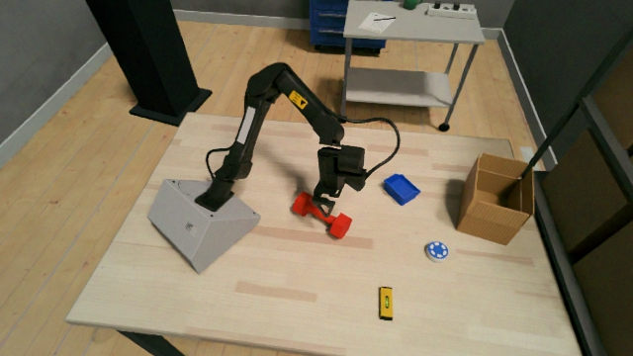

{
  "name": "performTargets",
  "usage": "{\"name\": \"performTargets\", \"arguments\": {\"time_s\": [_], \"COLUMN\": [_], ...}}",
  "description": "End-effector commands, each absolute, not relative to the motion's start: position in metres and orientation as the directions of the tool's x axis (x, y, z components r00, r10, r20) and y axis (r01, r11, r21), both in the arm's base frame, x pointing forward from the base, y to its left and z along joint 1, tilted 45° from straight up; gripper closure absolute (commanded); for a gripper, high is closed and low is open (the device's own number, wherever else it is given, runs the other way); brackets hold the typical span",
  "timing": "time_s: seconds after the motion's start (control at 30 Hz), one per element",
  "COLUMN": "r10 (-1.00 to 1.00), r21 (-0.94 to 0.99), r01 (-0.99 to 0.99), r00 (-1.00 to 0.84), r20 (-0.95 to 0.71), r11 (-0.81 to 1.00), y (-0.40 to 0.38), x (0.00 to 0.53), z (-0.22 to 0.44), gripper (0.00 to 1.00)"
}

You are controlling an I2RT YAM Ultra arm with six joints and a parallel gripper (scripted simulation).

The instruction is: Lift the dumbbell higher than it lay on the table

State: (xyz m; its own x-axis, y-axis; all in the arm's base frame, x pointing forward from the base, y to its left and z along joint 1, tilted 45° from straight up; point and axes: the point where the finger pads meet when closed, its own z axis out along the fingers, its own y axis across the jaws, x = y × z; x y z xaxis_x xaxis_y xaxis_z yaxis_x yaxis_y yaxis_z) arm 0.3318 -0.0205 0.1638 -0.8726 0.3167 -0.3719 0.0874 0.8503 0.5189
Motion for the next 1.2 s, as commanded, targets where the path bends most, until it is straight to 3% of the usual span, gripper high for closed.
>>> {"name": "performTargets", "arguments": {"time_s": [0.0,0.4,1.17], "r10": [0.342,0.421,0.426], "r21": [0.59,0.709,0.709], "r01": [0.112,0.239,0.223], "r00": [-0.892,-0.903,-0.897], "r20": [-0.294,-0.089,-0.12], "r11": [0.799,0.663,0.669], "y": [-0.021,-0.017,-0.017], "x": [0.322,0.302,0.302], "z": [0.174,0.171,0.178], "gripper": [0.0,0.0,0.0]}}
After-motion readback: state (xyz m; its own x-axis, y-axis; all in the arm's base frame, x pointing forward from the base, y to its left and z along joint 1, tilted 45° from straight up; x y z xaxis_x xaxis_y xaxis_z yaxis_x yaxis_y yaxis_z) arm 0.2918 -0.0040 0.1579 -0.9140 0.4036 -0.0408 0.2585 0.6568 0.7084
